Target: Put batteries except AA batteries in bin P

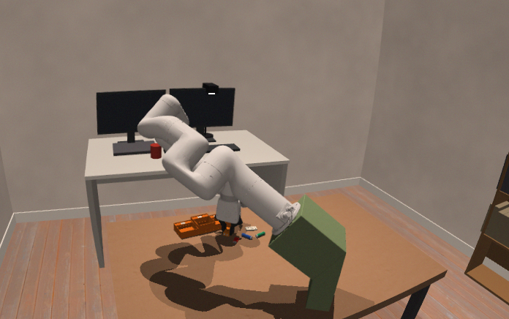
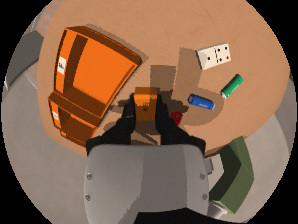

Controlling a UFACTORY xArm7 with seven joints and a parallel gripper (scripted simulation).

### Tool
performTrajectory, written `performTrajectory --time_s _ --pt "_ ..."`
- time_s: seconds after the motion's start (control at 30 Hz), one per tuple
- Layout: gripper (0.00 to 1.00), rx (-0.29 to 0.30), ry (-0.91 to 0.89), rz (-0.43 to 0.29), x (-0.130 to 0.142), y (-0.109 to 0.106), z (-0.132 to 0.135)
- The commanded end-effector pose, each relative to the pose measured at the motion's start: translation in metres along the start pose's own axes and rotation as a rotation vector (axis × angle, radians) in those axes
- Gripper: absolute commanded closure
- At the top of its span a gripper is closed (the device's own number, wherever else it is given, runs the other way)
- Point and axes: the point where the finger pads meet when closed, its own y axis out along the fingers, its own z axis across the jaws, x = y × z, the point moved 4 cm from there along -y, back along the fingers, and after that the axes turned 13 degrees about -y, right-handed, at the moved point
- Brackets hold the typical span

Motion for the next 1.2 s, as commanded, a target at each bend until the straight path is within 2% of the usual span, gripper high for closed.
performTrajectory --time_s 0.0,0.3,0.37,0.7,1.17 --pt "1.00 0.001 0.001 0.003 -0.001 -0.001 0.000" --pt "1.00 0.000 0.001 0.003 -0.001 -0.028 0.000" --pt "1.00 0.000 0.001 0.003 -0.001 -0.028 0.000" --pt "1.00 0.000 0.001 0.003 -0.001 -0.061 0.000" --pt "1.00 0.000 0.001 0.003 -0.001 -0.061 0.000"
